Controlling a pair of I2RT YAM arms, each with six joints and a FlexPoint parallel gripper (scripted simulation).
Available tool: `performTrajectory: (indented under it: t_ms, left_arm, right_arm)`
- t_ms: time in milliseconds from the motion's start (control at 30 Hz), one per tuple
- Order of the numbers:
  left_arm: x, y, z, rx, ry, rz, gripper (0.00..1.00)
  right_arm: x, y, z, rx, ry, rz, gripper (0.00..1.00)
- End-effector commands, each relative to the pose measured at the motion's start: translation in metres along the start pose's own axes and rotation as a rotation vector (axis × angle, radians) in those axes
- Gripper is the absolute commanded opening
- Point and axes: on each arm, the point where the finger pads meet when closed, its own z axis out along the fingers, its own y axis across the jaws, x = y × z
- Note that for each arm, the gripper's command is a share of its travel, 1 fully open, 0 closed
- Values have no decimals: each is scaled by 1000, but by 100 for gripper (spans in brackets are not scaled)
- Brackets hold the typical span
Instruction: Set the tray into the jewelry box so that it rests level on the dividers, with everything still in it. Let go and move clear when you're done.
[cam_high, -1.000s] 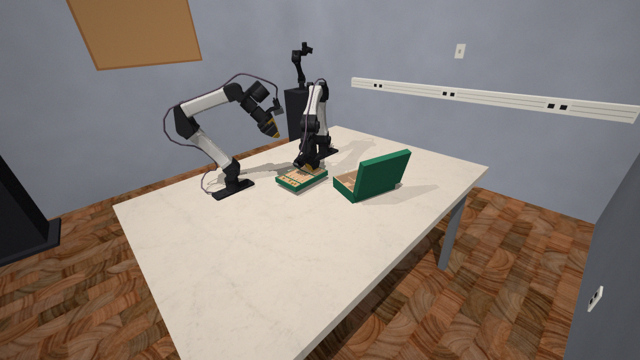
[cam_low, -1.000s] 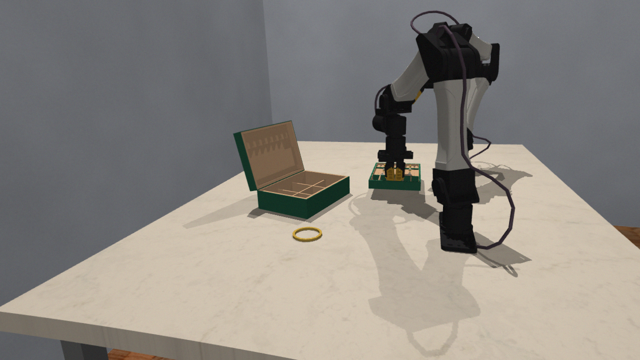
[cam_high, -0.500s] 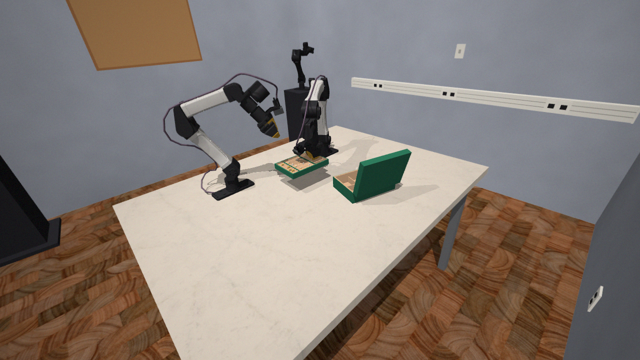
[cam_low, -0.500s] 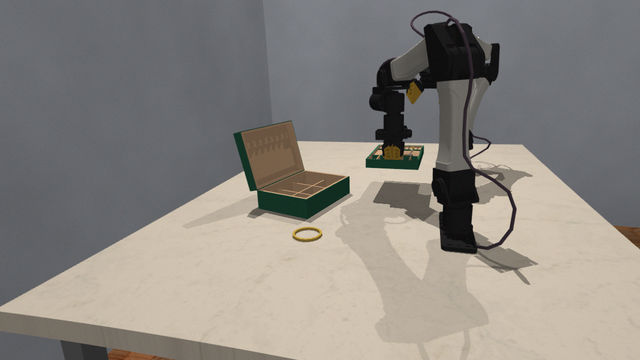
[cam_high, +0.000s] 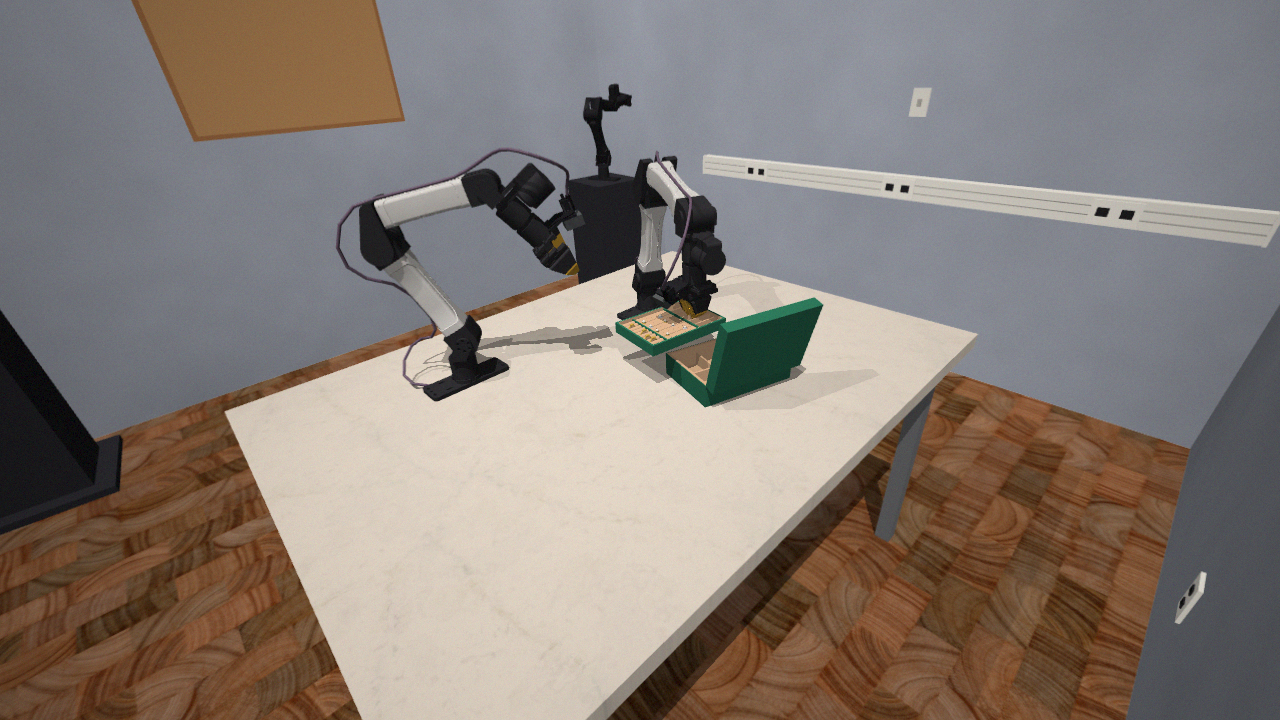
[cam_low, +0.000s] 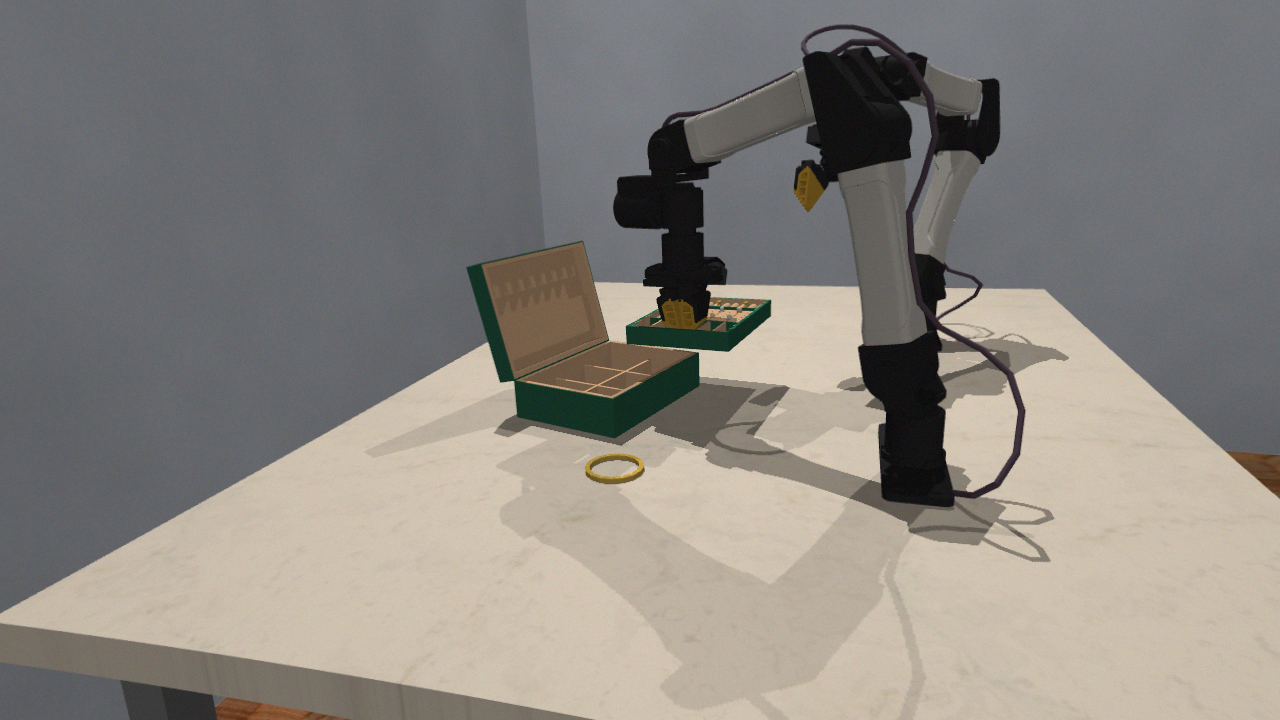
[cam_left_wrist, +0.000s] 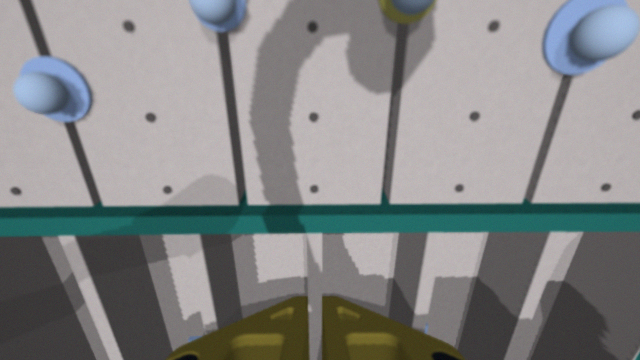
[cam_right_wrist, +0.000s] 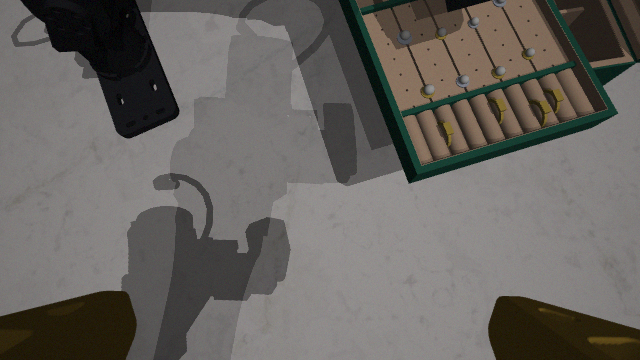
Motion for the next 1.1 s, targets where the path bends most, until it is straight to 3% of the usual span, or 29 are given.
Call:
performTrajectory:
  t_ms: [0,167,233,333,467,633,1067]
  left_arm:
    - [18,23,-7,15,-20,141,0]
    - [51,56,-6,13,-23,152,0]
    - [51,56,-6,13,-23,152,0]
    - [63,72,-3,10,-25,153,0]
    - [73,93,6,12,-25,150,0]
    - [76,110,14,7,-25,133,0]
    - [70,129,25,4,-25,143,0]
  right_arm:
    - [-64,-5,9,-114,-193,-95,100]
    - [-111,-67,45,-176,-341,-171,100]
    - [-111,-67,45,-176,-341,-171,100]
    - [-121,-110,61,-183,-405,-198,100]
    - [-115,-173,85,-178,-459,-205,100]
    - [-94,-224,102,-150,-450,-116,100]
    - [-92,-247,100,-144,-482,-78,100]
